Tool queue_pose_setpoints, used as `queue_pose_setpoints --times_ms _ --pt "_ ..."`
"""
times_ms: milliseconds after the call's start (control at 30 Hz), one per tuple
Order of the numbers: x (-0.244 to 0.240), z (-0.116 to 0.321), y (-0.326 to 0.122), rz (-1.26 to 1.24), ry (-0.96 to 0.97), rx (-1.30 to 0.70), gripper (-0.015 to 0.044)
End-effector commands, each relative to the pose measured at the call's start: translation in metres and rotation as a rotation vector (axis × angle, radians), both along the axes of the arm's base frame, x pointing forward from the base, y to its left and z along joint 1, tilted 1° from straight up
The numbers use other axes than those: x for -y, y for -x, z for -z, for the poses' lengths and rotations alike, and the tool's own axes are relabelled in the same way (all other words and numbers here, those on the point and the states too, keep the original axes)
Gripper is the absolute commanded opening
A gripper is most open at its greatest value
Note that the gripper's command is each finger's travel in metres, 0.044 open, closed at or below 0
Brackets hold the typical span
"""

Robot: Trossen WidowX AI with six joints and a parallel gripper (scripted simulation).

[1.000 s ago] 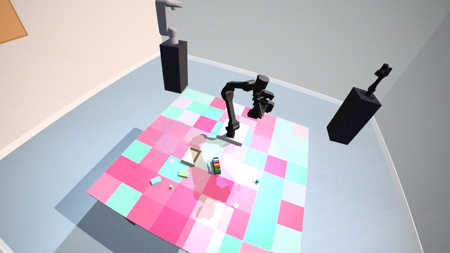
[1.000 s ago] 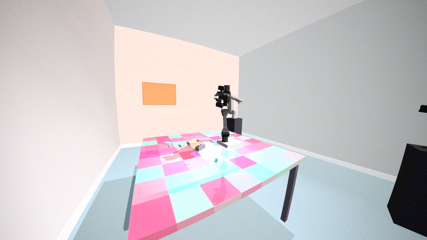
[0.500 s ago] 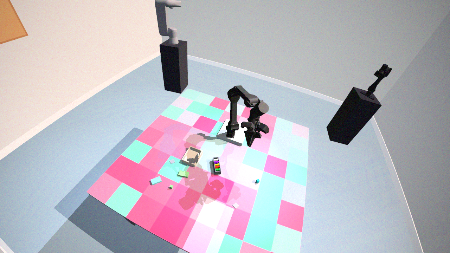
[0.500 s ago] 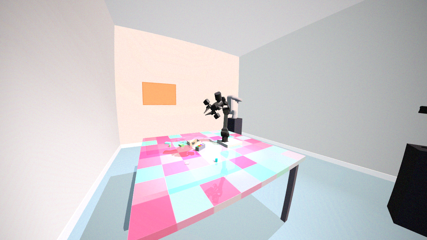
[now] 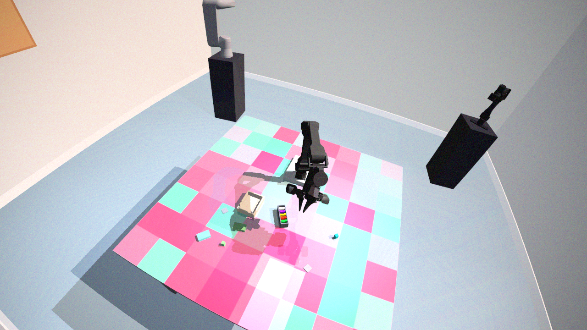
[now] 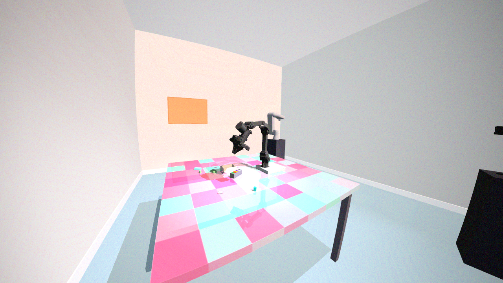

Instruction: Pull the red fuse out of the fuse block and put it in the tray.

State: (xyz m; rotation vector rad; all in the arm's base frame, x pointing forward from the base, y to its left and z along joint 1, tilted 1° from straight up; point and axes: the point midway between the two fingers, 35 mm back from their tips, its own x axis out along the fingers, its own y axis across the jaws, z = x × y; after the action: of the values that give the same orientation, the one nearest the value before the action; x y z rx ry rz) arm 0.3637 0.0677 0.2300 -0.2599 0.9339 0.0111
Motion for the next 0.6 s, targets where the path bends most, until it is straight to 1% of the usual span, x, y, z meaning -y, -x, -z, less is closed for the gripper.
queue_pose_setpoints --times_ms 0,333,367,567 --pt "0.036 0.065 0.011 0.446 -0.245 -0.195 0.0073" --pt "0.082 0.136 0.042 1.228 -0.518 -0.409 0.0073" --pt "0.084 0.139 0.044 1.271 -0.528 -0.419 0.0073" --pt "0.087 0.139 0.038 1.283 -0.531 -0.421 0.0073"
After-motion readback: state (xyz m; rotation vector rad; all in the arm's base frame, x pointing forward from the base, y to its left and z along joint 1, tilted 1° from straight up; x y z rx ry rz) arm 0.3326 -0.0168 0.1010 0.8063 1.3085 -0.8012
